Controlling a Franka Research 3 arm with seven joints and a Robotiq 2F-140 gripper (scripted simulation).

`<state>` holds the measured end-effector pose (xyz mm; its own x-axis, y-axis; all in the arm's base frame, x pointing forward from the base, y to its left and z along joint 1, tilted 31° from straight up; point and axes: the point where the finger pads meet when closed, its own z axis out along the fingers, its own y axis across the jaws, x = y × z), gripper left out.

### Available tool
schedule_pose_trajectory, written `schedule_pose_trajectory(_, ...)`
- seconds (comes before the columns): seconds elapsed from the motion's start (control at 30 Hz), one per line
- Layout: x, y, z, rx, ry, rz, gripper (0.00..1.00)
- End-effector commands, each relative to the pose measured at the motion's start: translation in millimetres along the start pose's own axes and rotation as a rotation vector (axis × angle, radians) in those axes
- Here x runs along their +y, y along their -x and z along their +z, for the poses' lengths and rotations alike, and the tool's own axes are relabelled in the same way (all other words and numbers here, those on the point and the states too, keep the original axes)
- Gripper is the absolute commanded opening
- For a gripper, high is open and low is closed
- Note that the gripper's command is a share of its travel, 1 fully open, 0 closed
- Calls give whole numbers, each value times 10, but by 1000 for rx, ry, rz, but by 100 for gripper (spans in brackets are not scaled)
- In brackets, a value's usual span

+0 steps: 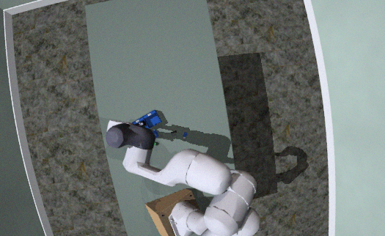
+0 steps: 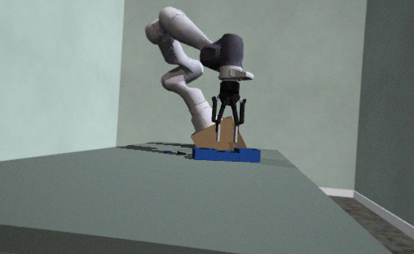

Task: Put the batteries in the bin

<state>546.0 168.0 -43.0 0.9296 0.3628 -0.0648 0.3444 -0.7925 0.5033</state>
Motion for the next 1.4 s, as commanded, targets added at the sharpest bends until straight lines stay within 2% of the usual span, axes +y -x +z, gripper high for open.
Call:
schedule_pose_trajectory(0.0,-5,21,9,-6,-1,-5,41)
schedule_pose_trajectory(0.23,-1,47,9,-6,-1,-5,41)
schedule_pose_trajectory(0.27,-1,46,-31,-6,-1,-5,100)
schedule_pose_trajectory(0.67,-1,44,-511,-6,-1,-5,100)
schedule_pose_trajectory(0.73,-1,44,-511,-6,-1,-5,100)
schedule_pose_trajectory(1.23,-1,40,-1111,-6,-1,-5,100)
schedule_pose_trajectory(1.3,-1,40,-1111,-6,-1,-5,100)
schedule_pose_trajectory(1.37,-1,40,-1191,-6,-1,-5,100)
